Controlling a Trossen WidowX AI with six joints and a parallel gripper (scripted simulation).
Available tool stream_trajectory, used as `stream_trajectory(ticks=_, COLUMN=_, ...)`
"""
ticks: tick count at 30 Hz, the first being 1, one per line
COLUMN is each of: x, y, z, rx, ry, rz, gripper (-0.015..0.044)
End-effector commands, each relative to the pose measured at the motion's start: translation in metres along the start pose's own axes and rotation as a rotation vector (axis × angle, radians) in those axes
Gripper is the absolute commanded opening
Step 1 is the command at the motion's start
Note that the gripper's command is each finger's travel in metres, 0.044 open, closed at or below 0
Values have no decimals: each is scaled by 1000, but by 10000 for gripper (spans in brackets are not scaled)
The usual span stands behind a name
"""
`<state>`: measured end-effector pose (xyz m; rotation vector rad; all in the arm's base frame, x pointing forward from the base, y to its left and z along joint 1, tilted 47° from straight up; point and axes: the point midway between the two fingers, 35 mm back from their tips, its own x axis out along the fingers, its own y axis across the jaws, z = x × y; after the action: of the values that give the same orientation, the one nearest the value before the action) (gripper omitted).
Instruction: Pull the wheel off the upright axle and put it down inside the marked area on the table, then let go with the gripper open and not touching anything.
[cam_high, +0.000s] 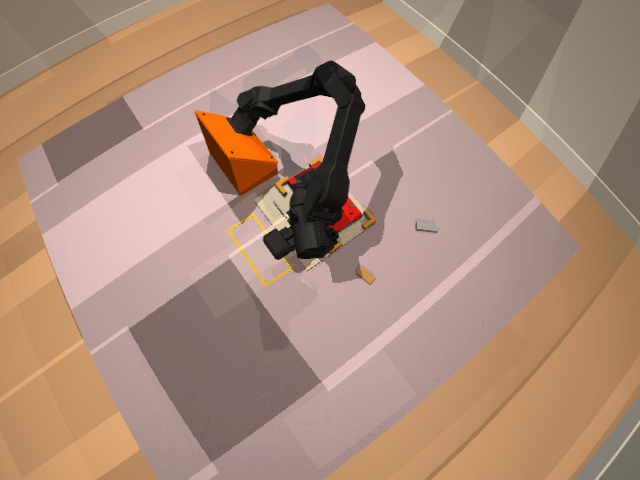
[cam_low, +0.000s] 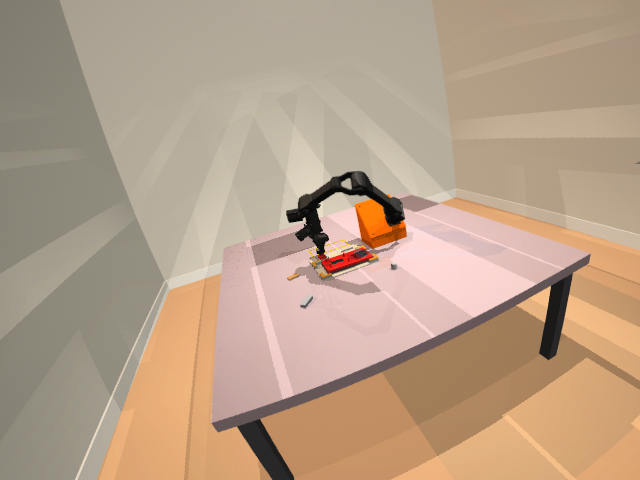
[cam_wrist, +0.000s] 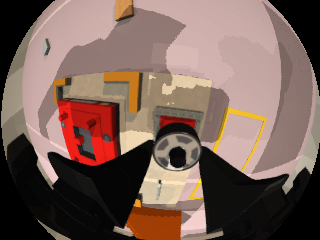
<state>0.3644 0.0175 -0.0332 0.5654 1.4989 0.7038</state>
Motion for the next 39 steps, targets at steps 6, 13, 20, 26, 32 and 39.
stream_trajectory(ticks=6, x=-5, y=-1, z=0, rx=-2, ry=-1, rz=-2, gripper=0)
stream_trajectory(ticks=13, x=-7, y=-1, z=0, rx=-2, ry=-2, rz=-2, gripper=0)
stream_trajectory(ticks=20, x=-9, y=-1, z=0, rx=-1, ry=-2, rz=-2, gripper=0)
stream_trajectory(ticks=26, x=-11, y=-1, z=0, rx=-1, ry=-2, rz=-2, gripper=0)
stream_trajectory(ticks=32, x=-13, y=-1, z=0, rx=-1, ry=-3, rz=-2, gripper=0)
stream_trajectory(ticks=39, x=-15, y=-1, z=0, rx=0, ry=-3, rz=-2, gripper=0)
